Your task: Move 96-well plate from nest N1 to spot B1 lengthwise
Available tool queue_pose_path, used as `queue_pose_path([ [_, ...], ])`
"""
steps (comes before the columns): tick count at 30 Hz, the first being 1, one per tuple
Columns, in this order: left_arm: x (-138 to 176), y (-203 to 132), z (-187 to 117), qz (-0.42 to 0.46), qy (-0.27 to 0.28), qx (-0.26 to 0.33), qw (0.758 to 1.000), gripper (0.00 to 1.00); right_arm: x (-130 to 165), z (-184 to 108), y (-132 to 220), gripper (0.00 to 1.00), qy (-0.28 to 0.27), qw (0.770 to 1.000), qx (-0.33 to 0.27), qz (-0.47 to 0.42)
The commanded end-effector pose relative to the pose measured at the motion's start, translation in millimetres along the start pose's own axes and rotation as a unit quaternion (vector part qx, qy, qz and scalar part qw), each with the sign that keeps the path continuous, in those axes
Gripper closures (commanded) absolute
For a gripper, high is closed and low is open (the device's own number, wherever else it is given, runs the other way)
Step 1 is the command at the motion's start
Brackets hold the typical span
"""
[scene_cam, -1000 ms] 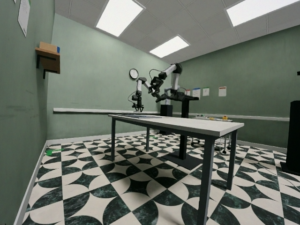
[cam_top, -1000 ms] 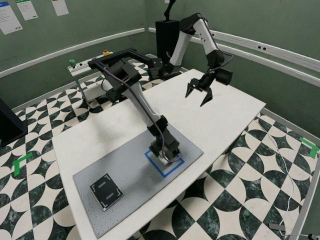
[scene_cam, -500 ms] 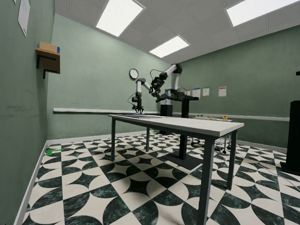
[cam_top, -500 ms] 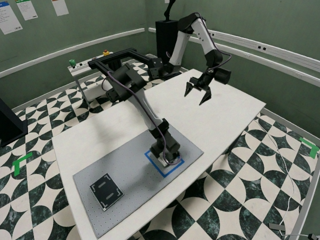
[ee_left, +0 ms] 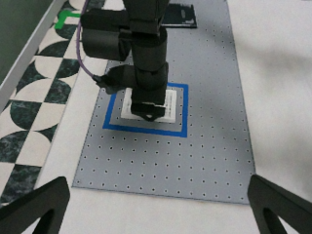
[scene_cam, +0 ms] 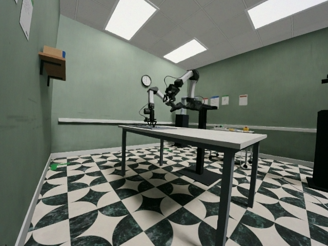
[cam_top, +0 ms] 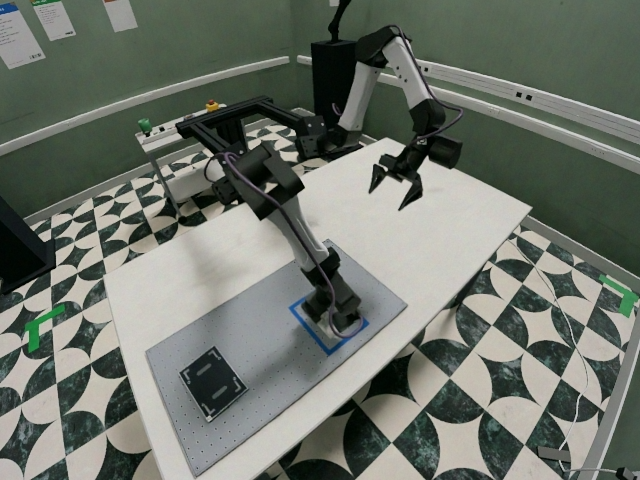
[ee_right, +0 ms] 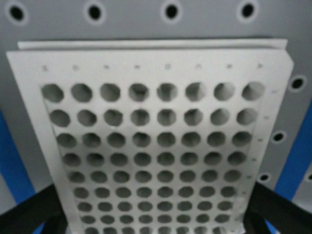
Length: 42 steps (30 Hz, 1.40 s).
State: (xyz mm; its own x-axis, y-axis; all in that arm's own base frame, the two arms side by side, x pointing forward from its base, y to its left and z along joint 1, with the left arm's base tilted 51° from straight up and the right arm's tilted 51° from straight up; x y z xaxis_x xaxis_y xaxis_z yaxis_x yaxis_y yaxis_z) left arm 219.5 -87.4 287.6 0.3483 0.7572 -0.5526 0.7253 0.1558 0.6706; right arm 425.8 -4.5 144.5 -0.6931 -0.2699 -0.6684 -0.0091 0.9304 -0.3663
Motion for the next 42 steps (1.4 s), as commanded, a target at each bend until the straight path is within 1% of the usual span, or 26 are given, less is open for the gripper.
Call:
queue_pose_path([
  [1, -10, 6, -10, 0.021, -0.011, -0.024, 0.999, 0.00, -14, 4, -4, 0.19, -0.018, 1.000, 0.000, 0.003],
  [2, -10, 6, -10, 0.021, -0.011, -0.024, 0.999, 0.00, -16, 1, -6, 0.19, -0.025, 1.000, 0.001, 0.006],
  [3, -10, 6, -10, 0.021, -0.011, -0.024, 0.999, 0.00, -16, -3, -6, 0.08, -0.029, 1.000, 0.003, 0.008],
  [5, -10, 6, -10, 0.021, -0.011, -0.024, 0.999, 0.00, -16, -3, -6, 0.08, -0.029, 1.000, 0.003, 0.008],
  [6, -10, 6, -10, 0.021, -0.011, -0.025, 0.999, 0.00, -15, -6, -5, 0.00, -0.033, 0.999, 0.004, 0.009],
  [7, -10, 6, -10, 0.021, -0.011, -0.025, 0.999, 0.00, -14, -13, -4, 0.00, -0.037, 0.999, 0.006, 0.011],
  [11, -10, 6, -10, 0.021, -0.011, -0.025, 0.999, 0.00, -7, -34, -1, 0.00, -0.025, 1.000, 0.004, 0.008],
  [18, -10, 6, -10, 0.021, -0.011, -0.025, 0.999, 0.00, -14, -82, -5, 0.00, -0.031, 0.999, 0.006, 0.011],
  [22, -10, 6, -10, 0.021, -0.011, -0.025, 0.999, 0.00, -14, -87, -5, 0.00, -0.039, 0.999, 0.008, 0.010],
  [25, -10, 6, -10, 0.022, -0.011, -0.025, 0.999, 0.00, -18, -92, -6, 0.00, -0.068, 0.998, 0.012, 0.012],
  [29, -10, 6, -10, 0.022, -0.011, -0.025, 0.999, 0.00, -19, -100, -6, 0.00, -0.125, 0.992, 0.015, 0.013],
  [34, -10, 6, -10, 0.022, -0.011, -0.025, 0.999, 0.00, -5, -113, -4, 0.00, -0.194, 0.981, 0.021, 0.014],
  [37, -10, 6, -10, 0.022, -0.011, -0.025, 0.999, 0.00, 8, -117, -3, 0.00, -0.220, 0.975, 0.024, 0.013],
  [39, -10, 6, -10, 0.022, -0.011, -0.025, 0.999, 0.00, 8, -117, -3, 0.00, -0.220, 0.975, 0.024, 0.013],
  [42, -10, 6, -10, 0.022, -0.011, -0.025, 0.999, 0.00, 19, -121, -1, 0.00, -0.240, 0.970, 0.027, 0.012],
])
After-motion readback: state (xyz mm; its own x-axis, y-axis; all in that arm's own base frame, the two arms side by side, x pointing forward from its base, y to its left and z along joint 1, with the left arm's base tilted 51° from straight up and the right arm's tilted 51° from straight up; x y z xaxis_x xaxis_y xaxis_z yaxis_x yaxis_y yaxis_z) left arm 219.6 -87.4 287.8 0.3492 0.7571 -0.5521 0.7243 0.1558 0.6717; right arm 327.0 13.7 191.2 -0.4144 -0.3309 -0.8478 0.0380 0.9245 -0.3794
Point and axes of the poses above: on each arm, the point where the finger pads meet when closed, its own z axis out along the fingers, its own y axis across the jaws, x = y × z, the point moved 4 cm from there along -z, back along the fingers, and after that the axes turned 8 degrees about -z, right-handed, at the moved point
